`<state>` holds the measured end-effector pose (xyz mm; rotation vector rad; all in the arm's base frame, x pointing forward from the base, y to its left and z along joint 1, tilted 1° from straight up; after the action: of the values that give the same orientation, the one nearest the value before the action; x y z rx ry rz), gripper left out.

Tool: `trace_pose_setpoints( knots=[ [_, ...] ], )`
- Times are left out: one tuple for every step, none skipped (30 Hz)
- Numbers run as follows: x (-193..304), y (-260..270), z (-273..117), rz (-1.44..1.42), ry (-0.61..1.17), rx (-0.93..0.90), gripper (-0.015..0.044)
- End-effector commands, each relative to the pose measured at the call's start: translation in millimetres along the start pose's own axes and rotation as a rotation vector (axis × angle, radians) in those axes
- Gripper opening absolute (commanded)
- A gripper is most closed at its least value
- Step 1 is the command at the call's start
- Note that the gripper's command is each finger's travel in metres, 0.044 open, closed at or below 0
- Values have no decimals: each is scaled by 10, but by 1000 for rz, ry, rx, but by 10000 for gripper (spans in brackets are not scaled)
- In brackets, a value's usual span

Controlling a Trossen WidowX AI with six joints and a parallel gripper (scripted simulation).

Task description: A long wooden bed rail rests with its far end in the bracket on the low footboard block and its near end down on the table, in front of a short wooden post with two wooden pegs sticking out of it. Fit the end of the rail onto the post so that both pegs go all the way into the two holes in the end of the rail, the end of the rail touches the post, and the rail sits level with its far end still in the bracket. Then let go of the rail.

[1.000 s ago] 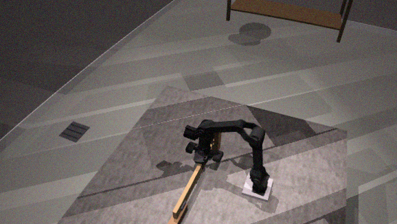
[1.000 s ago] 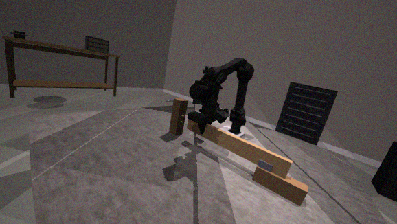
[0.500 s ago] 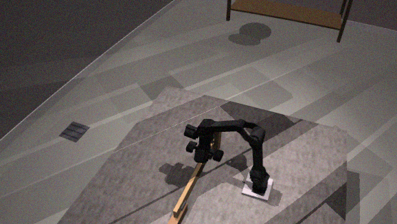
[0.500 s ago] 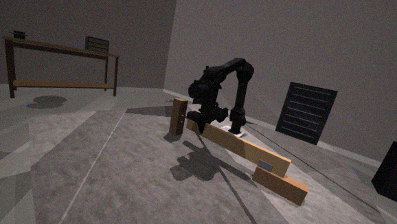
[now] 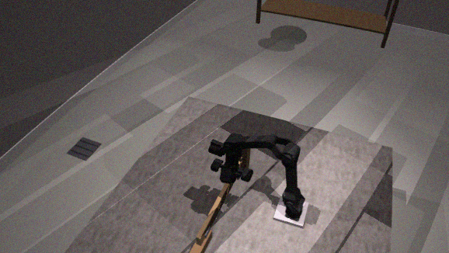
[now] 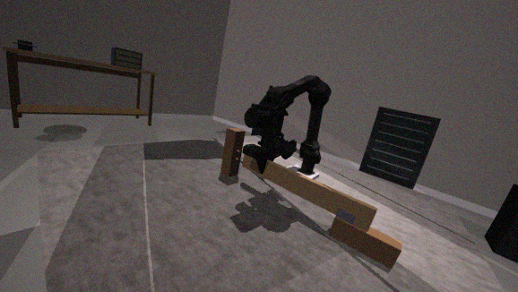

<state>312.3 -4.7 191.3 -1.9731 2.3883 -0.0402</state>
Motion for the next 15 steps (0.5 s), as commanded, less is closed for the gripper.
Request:
trace_pose_setpoints(
  knots=[
    [17,-11,0,-2,0,3,0],
    [20,-12,1,-2,0,3,0],
    [22,-12,3,-2,0,3,0],
    [25,-13,4,-2,0,3,0],
    [28,-14,5,-2,0,3,0],
    [30,-15,7,-2,0,3,0],
    [33,-16,8,-2,0,3,0],
    [36,-16,9,-2,0,3,0],
    [39,-17,10,-2,0,3,0],
    [41,-18,11,-2,0,3,0],
    [44,-19,12,-2,0,3,0],
    [47,-19,13,-2,0,3,0],
    [50,-20,13,-2,0,3,0],
    [53,-21,14,-2,0,3,0],
    [56,-22,14,-2,0,3,0]
  ],
)
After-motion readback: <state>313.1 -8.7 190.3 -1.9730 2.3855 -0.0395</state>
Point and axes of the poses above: the point midway between the two fingers, 35 mm back from their tips, its own z axis out along the fingers, its own y axis across the jaws, x = y × z, the point moved 9 cm from there along -z, back along the fingers, and after that the axes turned 15 degrees about z, right-handed, at the moved point
